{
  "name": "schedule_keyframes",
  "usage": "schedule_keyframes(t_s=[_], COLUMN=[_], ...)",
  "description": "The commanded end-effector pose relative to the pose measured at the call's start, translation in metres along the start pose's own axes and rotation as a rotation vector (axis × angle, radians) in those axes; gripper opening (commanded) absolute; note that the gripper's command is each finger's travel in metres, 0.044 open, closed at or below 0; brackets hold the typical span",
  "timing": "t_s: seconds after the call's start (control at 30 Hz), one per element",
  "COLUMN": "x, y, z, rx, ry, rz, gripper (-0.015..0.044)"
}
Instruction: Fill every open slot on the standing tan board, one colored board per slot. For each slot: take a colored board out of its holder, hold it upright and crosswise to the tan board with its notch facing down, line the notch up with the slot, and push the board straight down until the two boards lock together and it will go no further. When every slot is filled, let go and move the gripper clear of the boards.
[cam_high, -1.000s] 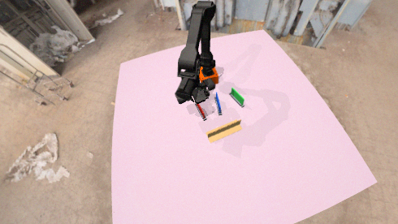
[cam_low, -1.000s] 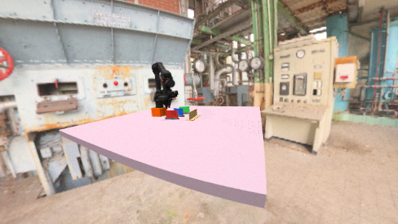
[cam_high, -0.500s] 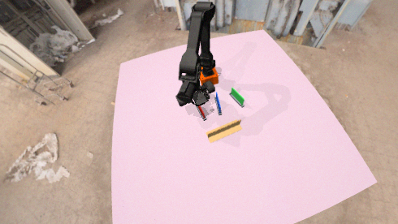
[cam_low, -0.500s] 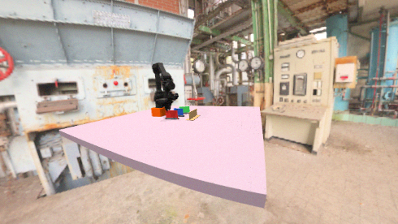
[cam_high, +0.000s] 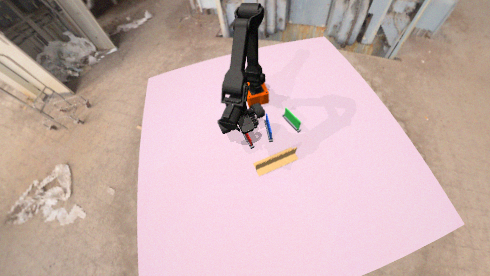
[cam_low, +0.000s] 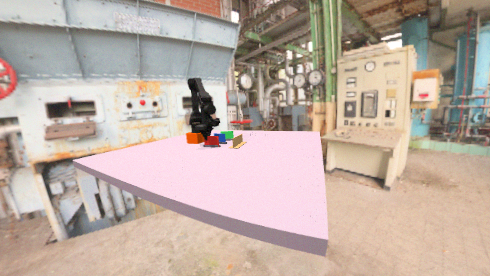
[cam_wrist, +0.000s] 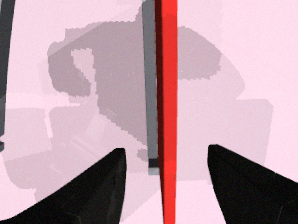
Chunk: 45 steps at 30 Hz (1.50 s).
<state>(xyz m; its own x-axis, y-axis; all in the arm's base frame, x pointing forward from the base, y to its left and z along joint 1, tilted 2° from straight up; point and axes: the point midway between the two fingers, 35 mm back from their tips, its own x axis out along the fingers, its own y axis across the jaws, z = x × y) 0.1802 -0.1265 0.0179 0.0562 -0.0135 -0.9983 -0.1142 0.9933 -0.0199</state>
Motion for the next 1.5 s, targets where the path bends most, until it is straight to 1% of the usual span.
schedule_keyframes(t_s=[0.0, 0.43, 0.67, 0.97, 1.47], x=[0.006, 0.023, 0.023, 0.022, -0.003], y=[0.001, 0.001, 0.001, 0.001, 0.001], z=[-0.002, -0.002, -0.002, -0.002, -0.002], rx=[0.007, 0.007, 0.007, 0.007, 0.007], ry=[0.006, 0.006, 0.006, 0.006, 0.006], rz=[0.001, 0.001, 0.001, 0.001, 0.001], gripper=[0.0181, 0.0181, 0.0, 0.0, 0.0])
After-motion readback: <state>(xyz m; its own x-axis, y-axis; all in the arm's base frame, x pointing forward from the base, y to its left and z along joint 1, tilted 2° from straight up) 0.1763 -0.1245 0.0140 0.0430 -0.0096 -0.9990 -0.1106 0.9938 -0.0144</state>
